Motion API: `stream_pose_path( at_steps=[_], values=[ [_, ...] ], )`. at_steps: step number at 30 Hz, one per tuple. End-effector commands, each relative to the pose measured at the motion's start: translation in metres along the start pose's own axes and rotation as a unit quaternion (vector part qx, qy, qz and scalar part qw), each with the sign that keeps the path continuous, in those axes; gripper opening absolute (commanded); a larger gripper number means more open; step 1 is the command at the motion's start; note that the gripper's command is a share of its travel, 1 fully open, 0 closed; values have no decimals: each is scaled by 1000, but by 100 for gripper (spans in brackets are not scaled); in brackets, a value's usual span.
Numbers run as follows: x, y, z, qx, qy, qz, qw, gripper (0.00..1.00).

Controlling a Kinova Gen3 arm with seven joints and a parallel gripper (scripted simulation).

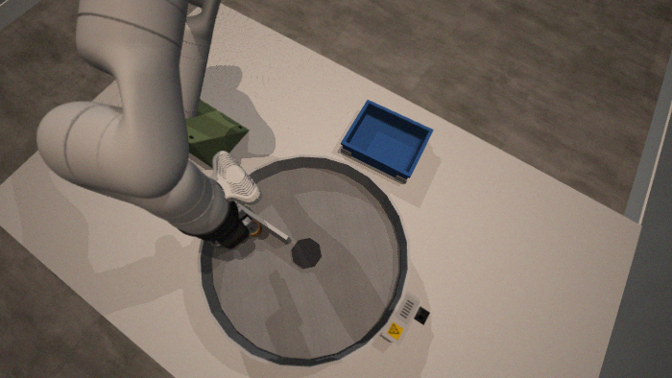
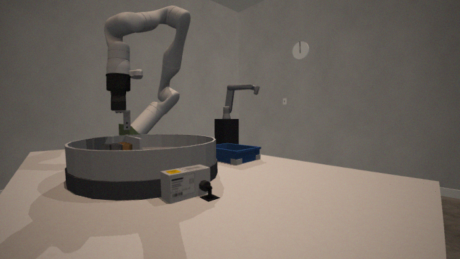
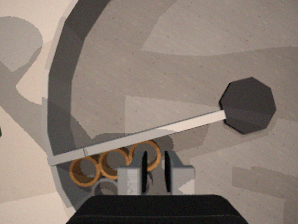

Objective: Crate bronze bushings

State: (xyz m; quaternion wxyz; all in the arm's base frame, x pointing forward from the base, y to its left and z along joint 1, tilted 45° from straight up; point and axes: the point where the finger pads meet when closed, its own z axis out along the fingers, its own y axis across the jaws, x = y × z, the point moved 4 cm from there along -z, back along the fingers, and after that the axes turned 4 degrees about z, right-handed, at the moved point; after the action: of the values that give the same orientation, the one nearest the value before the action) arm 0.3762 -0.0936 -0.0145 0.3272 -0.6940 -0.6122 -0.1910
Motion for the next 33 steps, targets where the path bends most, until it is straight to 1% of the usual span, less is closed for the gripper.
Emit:
stream_pose_path(
  at_steps=[1, 26, 31, 33],
  values=[
    [0, 0, -1, -1, -1, 0, 1000, 40],
    [0, 0, -1, -1, -1, 0, 1000, 40],
    [-1, 0, 17, -1, 0, 1, 1000, 40],
    [-1, 0, 17, -1, 0, 1, 1000, 40]
  ],
)
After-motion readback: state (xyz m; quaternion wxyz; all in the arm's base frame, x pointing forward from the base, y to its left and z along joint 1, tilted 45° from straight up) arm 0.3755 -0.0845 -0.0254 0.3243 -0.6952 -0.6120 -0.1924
